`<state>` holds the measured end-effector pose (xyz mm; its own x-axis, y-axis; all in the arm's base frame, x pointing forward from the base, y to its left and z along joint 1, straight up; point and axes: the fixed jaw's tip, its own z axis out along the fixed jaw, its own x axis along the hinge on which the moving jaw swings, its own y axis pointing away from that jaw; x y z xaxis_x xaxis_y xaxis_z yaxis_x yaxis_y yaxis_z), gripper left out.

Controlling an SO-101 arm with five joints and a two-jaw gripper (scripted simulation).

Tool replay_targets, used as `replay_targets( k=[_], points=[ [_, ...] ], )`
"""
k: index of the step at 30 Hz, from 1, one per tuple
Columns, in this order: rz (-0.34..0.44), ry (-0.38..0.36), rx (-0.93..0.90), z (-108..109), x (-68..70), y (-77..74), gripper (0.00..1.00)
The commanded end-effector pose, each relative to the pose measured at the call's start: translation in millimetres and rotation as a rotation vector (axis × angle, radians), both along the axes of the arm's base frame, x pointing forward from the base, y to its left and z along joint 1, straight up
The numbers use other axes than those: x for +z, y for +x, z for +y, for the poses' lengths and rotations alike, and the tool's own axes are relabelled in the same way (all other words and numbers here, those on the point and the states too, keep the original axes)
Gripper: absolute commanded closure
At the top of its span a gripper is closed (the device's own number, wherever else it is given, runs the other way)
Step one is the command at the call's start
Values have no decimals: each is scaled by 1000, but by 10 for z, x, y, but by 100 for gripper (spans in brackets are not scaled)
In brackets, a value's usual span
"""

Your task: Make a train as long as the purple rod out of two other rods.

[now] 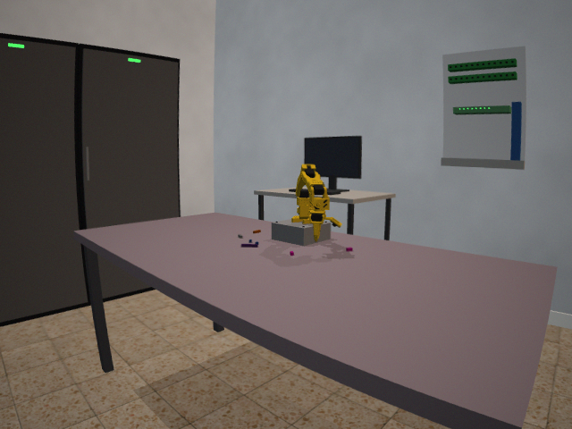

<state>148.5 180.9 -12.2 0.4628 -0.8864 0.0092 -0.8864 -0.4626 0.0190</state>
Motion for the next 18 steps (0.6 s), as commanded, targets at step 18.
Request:
replay_targets(
  k=[18],
  points=[
    [-18,13,-610,-1430,24,815,82]
  ],
)
